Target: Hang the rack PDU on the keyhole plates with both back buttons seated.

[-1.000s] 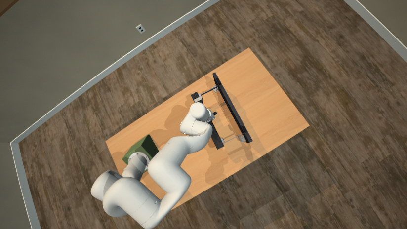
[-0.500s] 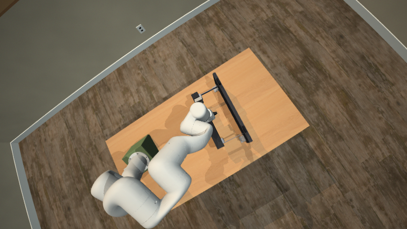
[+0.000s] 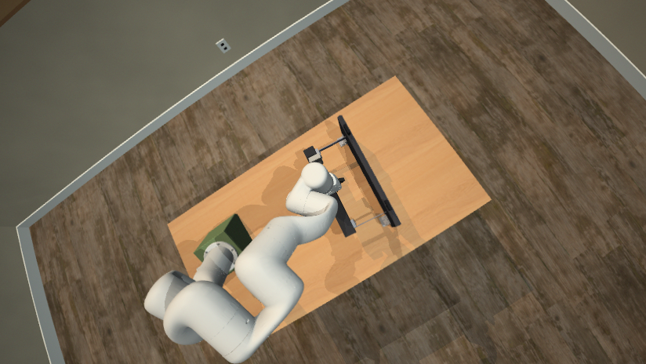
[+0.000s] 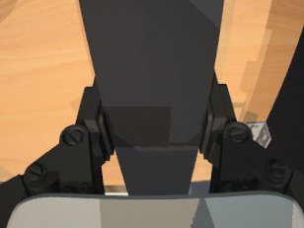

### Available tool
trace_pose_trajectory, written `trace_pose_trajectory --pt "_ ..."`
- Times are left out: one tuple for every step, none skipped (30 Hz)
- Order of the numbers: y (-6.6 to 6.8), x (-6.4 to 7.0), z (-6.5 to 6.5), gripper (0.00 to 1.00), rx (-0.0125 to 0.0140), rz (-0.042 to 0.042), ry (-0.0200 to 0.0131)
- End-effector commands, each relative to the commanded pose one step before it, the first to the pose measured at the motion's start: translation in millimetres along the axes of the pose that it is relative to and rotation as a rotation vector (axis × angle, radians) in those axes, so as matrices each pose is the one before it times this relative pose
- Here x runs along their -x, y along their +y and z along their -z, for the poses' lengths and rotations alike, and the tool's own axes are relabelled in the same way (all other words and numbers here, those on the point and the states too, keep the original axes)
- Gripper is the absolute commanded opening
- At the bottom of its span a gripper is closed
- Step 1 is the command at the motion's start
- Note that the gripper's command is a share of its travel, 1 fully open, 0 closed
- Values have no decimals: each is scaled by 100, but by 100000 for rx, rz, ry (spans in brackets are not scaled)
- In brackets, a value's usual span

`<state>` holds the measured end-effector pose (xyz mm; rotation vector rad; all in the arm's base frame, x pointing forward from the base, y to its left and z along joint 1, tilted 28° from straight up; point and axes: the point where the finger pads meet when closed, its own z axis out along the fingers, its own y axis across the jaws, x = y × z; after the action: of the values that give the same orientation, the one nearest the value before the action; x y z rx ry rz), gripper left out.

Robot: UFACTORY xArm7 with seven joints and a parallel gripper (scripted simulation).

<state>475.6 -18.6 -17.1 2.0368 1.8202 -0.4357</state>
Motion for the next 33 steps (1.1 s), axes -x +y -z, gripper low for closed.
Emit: trace_pose_trajectory --pt "155 -105 141 0 434 33 238" --pt "0 0 -21 0 1 0 0" --pt "0 0 -25 0 1 0 0" --pt "0 0 -29 0 1 0 0" --pt "0 0 -33 0 2 0 0" --pt "0 0 0 0 0 0 0" --pt "0 0 0 0 0 0 0" --pt "0 0 -37 0 2 0 0" --pt "0 0 -41 0 2 0 0" --pt "0 0 -45 0 2 0 1" --pt "0 0 -48 0 2 0 1" --pt "0 0 -51 0 2 0 1" --pt "0 0 -54 0 1 0 0" --pt "0 0 -56 0 0 0 0" --pt "0 0 -58 0 0 0 0" --pt "0 0 -60 0 0 0 0" --pt "0 0 -61 0 0 0 0" --pt "0 0 -62 0 0 0 0" --pt "0 0 -63 0 0 0 0" --pt "0 0 -62 0 0 0 0" --pt "0 0 -62 0 0 0 0" --pt "0 0 -61 0 0 0 0" --pt "0 0 0 0 0 0 0" --pt "0 0 0 0 0 0 0" --pt "0 0 -59 0 0 0 0" --pt "0 0 -58 0 0 0 0" --pt "0 0 -56 0 0 0 0" --pt "0 0 -53 0 0 0 0" --pt "0 0 -50 0 0 0 0" --pt "0 0 -47 0 0 0 0" --pt "0 0 -44 0 0 0 0" --pt "0 0 -40 0 0 0 0" --pt "0 0 -36 0 0 0 0"
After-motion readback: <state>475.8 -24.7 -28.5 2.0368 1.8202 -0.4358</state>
